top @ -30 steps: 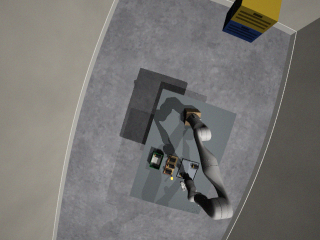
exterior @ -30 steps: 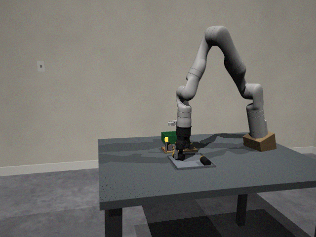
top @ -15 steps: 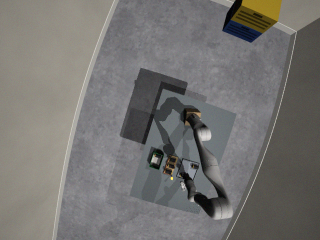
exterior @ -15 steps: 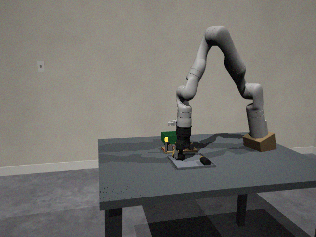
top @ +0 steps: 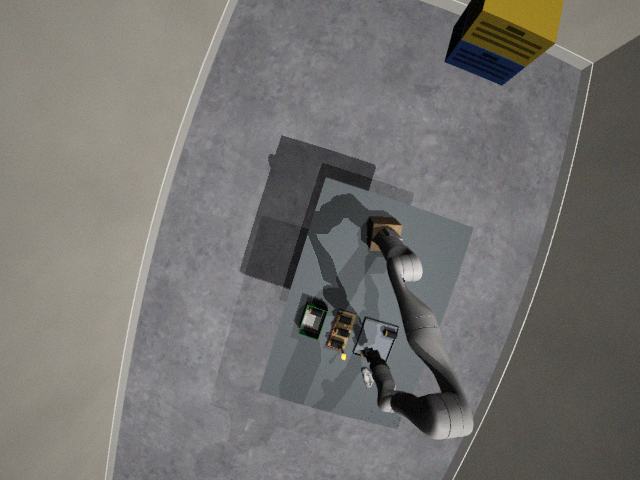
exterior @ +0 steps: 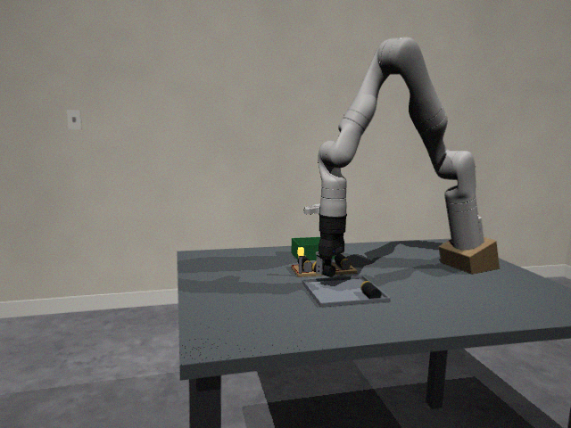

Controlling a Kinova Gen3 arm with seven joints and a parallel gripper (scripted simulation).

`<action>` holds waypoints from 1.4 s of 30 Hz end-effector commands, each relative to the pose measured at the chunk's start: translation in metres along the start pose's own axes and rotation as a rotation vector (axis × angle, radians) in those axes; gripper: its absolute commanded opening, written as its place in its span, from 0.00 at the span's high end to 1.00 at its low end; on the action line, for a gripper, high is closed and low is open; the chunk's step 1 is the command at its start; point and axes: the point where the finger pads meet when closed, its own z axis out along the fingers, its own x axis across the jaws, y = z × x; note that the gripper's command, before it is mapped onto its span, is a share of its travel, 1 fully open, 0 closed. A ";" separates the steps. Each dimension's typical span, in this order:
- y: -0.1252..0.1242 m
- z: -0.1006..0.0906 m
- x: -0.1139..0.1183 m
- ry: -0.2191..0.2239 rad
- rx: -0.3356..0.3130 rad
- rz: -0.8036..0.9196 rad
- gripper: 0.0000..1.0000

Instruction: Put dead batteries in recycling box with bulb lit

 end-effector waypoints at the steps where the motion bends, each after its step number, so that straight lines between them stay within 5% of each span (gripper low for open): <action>1: 0.000 -0.008 -0.004 -0.012 0.001 -0.002 0.43; 15: 0.000 -0.029 -0.004 -0.012 0.001 -0.002 0.43; 26: 0.001 -0.091 -0.003 -0.012 0.001 -0.002 0.43; 42: 0.000 -0.094 -0.003 -0.012 0.001 0.013 0.43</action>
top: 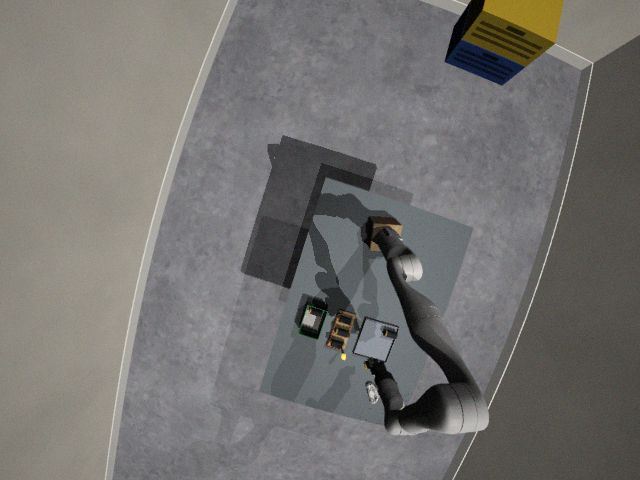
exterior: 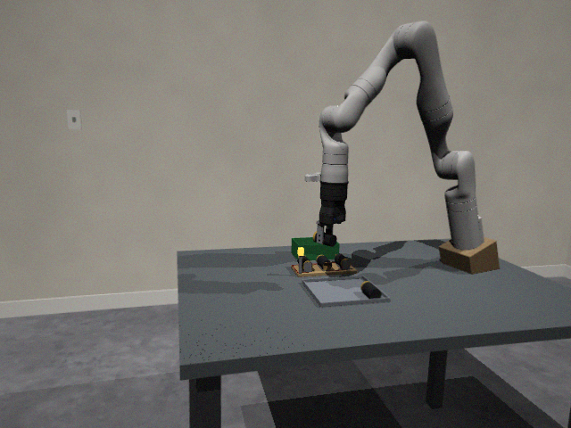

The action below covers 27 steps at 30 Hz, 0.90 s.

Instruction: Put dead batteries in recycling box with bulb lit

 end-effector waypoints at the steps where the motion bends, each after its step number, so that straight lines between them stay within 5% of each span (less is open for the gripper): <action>1: 0.000 -0.001 -0.001 -0.002 0.000 0.010 0.43; 27: 0.000 -0.001 -0.001 -0.002 0.000 0.350 0.43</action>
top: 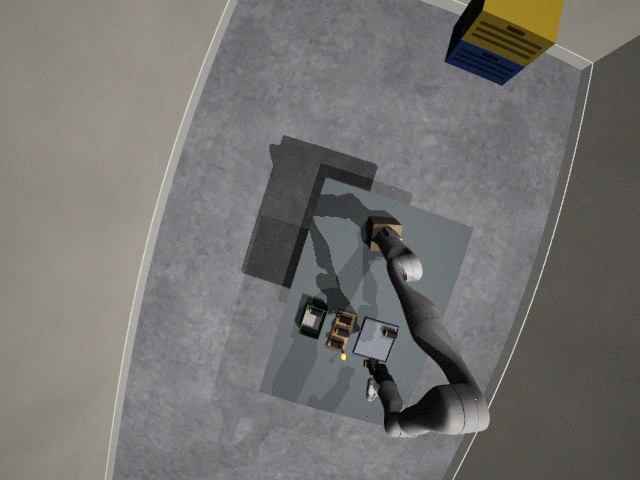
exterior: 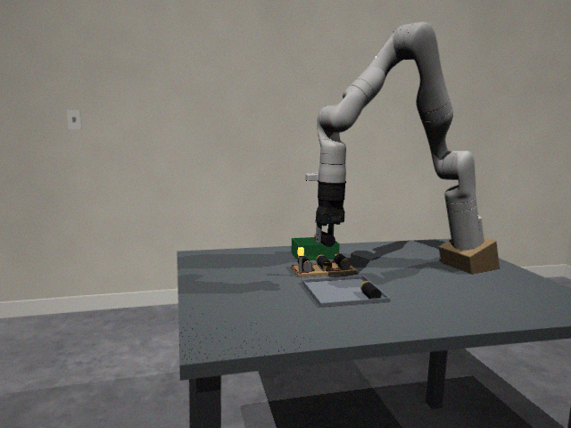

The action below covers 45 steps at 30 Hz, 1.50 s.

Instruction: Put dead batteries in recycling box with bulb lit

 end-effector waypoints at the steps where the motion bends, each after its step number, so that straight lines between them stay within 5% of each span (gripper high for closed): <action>1: 0.001 0.000 -0.001 -0.002 0.001 0.036 0.43; 12: 0.001 0.000 -0.001 -0.002 0.000 0.183 0.43; 45: -0.006 0.000 0.002 -0.002 0.000 0.211 0.43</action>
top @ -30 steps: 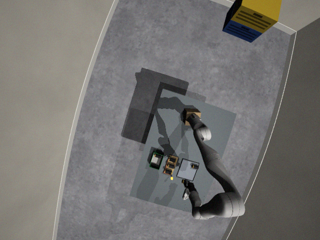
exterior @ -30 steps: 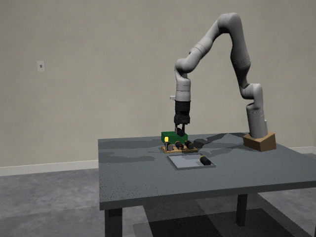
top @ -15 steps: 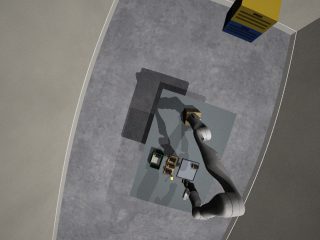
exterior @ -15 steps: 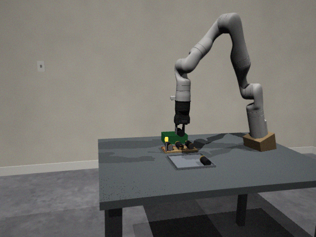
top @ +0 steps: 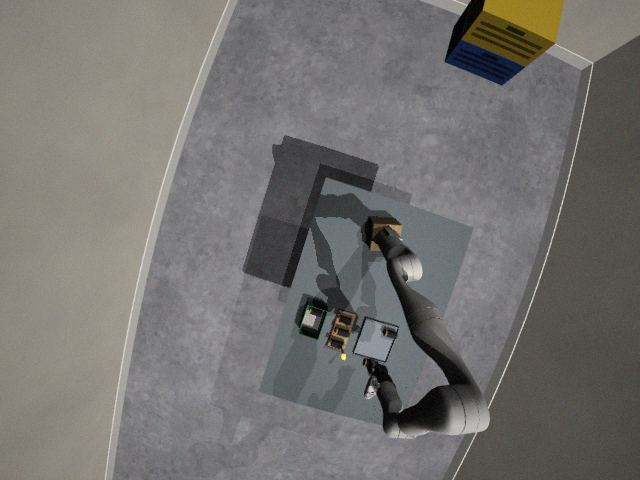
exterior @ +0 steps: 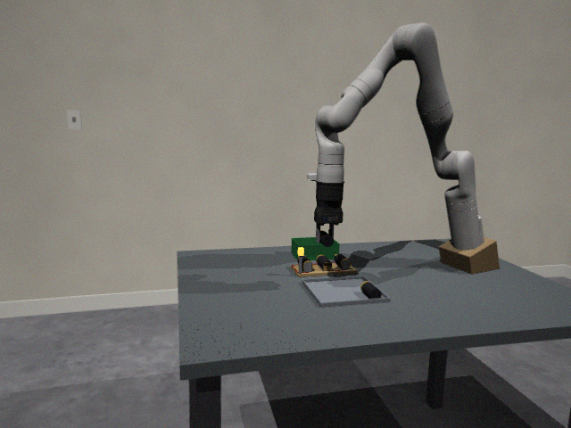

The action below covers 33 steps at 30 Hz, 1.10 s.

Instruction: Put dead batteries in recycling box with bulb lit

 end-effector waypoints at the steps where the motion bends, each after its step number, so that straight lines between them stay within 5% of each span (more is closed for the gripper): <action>1: -0.005 -0.001 0.000 -0.002 0.000 0.004 0.43; 20: -0.050 -0.001 0.006 -0.002 0.000 0.004 0.43; 33: -0.112 -0.001 0.015 -0.002 0.000 0.004 0.43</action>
